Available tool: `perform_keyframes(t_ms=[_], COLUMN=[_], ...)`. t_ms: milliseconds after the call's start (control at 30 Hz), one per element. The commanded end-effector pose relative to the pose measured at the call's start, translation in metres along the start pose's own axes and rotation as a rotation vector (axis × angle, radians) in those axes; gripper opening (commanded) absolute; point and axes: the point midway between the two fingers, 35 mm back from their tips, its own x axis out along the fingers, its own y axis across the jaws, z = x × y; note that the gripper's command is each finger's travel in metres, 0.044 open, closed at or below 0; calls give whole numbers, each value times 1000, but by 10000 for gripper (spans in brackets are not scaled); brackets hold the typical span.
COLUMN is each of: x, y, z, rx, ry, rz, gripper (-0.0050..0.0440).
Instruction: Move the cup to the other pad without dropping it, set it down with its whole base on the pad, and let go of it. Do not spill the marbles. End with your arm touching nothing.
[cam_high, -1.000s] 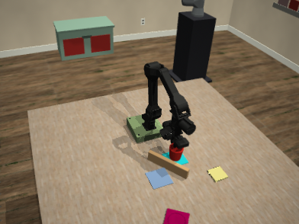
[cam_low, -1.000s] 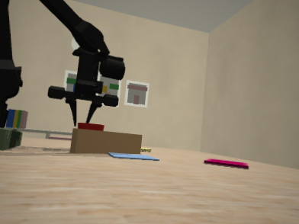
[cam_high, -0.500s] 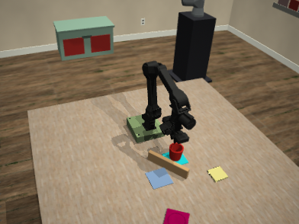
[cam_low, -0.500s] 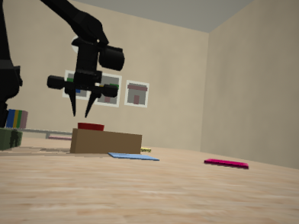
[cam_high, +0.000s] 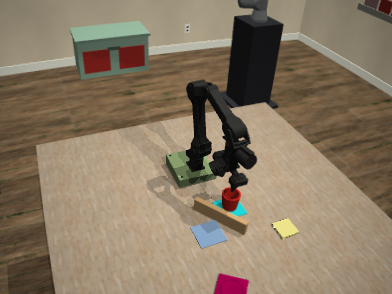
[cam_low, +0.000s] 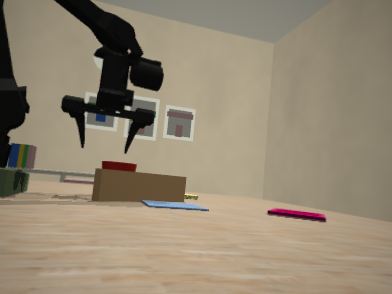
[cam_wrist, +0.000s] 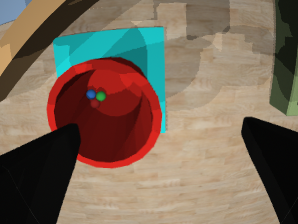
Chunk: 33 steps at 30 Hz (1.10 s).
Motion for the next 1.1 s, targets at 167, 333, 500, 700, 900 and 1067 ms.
perform_keyframes(t_ms=[167, 333, 500, 700, 900, 1067], x=[-25, -40, -56, -58, -53, -53], y=[2, 0, -4, -6, -7, -7], z=[-1, 0, 1, 1, 2, 2], rx=[-4, -5, -7, -7, -3, -3], ry=[2, 2, 3, 3, 1, 1], rz=[15, 14, 20, 23, 7, 7], gripper=[440, 440, 440, 440, 440, 440])
